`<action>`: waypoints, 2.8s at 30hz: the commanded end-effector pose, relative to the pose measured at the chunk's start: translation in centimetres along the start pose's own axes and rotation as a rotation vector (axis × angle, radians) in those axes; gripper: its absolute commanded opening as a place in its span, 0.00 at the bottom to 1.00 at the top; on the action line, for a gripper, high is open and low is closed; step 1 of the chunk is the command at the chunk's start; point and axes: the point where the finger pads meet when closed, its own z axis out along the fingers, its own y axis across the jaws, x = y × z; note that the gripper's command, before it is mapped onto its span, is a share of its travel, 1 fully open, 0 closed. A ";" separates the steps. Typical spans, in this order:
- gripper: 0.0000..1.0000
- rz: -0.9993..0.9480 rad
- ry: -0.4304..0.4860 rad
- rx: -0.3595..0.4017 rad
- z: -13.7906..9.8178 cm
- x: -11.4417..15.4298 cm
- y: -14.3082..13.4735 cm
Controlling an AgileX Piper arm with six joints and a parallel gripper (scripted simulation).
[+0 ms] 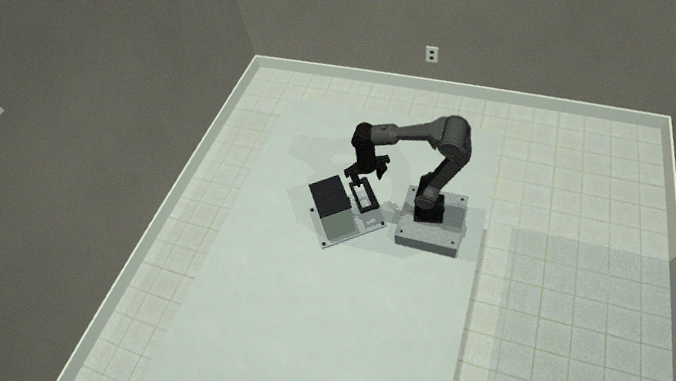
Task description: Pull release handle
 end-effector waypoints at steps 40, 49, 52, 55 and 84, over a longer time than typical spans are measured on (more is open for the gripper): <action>0.00 -0.001 0.000 0.001 0.0 0.0 0.0; 0.63 -0.001 0.000 0.001 0.0 0.0 0.0; 0.63 -0.001 0.000 0.001 0.0 0.0 0.0; 0.63 -0.001 0.000 0.001 0.0 0.0 0.0; 0.63 0.005 0.004 0.004 0.2 0.0 0.0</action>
